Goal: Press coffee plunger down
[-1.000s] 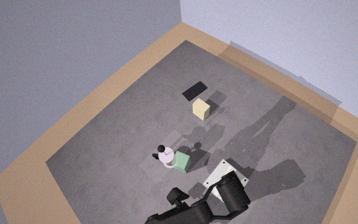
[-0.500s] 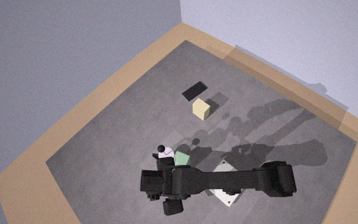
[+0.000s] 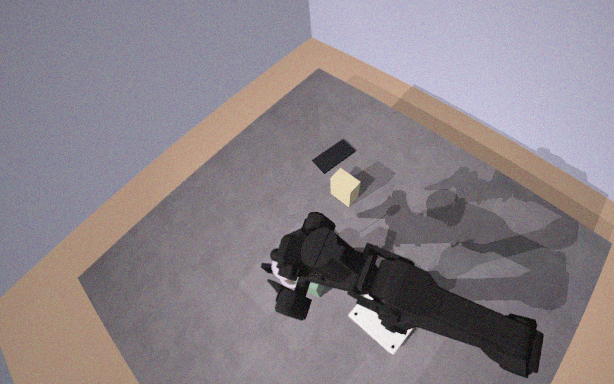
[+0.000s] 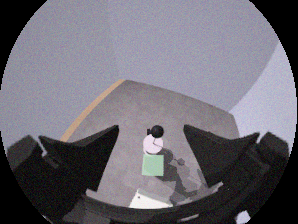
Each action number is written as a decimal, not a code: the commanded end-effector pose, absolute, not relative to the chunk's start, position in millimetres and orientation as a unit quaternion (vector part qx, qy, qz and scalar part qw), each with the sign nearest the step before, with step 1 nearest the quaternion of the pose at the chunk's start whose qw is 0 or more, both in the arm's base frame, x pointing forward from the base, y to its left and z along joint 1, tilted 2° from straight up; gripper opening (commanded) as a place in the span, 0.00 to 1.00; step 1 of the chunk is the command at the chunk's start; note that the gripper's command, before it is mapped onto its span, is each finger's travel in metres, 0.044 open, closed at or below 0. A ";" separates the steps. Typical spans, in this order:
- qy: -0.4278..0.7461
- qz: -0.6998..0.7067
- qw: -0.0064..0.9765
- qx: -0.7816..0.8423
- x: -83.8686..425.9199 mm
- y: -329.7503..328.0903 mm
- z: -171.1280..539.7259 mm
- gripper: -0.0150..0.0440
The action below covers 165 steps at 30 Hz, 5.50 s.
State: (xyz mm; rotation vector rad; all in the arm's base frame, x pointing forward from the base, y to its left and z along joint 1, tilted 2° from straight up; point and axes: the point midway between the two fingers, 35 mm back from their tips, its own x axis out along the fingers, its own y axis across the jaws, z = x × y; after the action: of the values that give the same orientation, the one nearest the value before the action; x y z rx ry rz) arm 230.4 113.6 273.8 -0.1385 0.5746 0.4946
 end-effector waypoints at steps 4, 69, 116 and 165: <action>0.253 0.210 0.943 -0.043 231.5 98.4 270.8 1.00; 0.251 0.211 0.944 -0.042 263.9 115.9 197.1 0.46; 0.251 0.211 0.944 -0.042 276.9 125.0 121.3 0.46; 0.250 0.211 0.944 -0.042 298.5 136.4 119.1 0.46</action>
State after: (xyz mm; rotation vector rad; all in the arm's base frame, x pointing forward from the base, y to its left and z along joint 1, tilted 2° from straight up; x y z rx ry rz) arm 298.7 136.3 123.5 -0.0880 0.4926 0.4324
